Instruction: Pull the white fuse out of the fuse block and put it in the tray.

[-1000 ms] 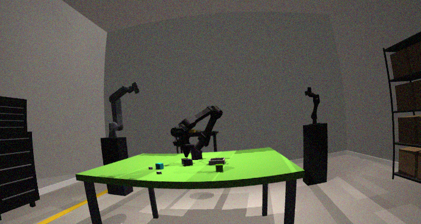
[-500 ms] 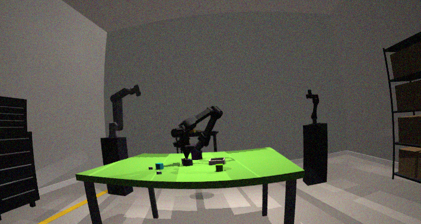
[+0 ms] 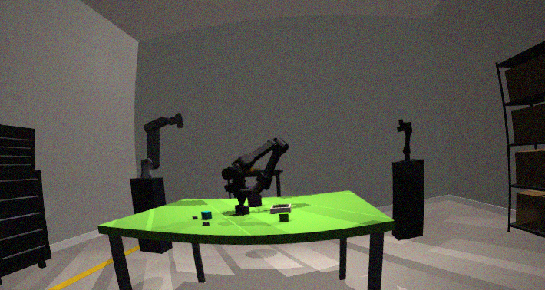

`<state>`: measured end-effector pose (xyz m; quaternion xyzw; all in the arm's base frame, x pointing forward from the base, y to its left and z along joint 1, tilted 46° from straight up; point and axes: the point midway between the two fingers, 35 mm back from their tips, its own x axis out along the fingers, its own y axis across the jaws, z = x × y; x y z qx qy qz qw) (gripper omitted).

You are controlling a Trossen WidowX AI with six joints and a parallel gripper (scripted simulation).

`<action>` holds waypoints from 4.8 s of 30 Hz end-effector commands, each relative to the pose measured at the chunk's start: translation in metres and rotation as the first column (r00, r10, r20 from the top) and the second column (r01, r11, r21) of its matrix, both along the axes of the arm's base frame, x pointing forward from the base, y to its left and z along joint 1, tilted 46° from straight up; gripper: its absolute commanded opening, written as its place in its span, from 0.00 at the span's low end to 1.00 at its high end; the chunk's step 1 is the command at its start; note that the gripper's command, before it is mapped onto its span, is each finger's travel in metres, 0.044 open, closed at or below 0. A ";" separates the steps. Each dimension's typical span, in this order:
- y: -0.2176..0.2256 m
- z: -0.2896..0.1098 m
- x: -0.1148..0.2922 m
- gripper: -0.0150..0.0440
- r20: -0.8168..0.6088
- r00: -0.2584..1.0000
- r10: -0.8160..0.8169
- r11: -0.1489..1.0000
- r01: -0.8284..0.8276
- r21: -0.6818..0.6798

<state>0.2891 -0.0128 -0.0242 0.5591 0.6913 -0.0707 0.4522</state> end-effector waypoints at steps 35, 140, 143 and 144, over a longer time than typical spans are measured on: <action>-0.006 0.005 0.000 0.25 -0.001 1.000 -0.001 1.000 0.001 0.000; 0.093 0.179 -0.003 0.25 -0.002 1.000 -0.008 1.000 0.008 0.002; 0.105 0.191 -0.010 0.25 -0.003 1.000 -0.006 1.000 0.006 0.010; 0.106 0.192 -0.010 0.25 -0.003 1.000 -0.005 1.000 0.005 0.011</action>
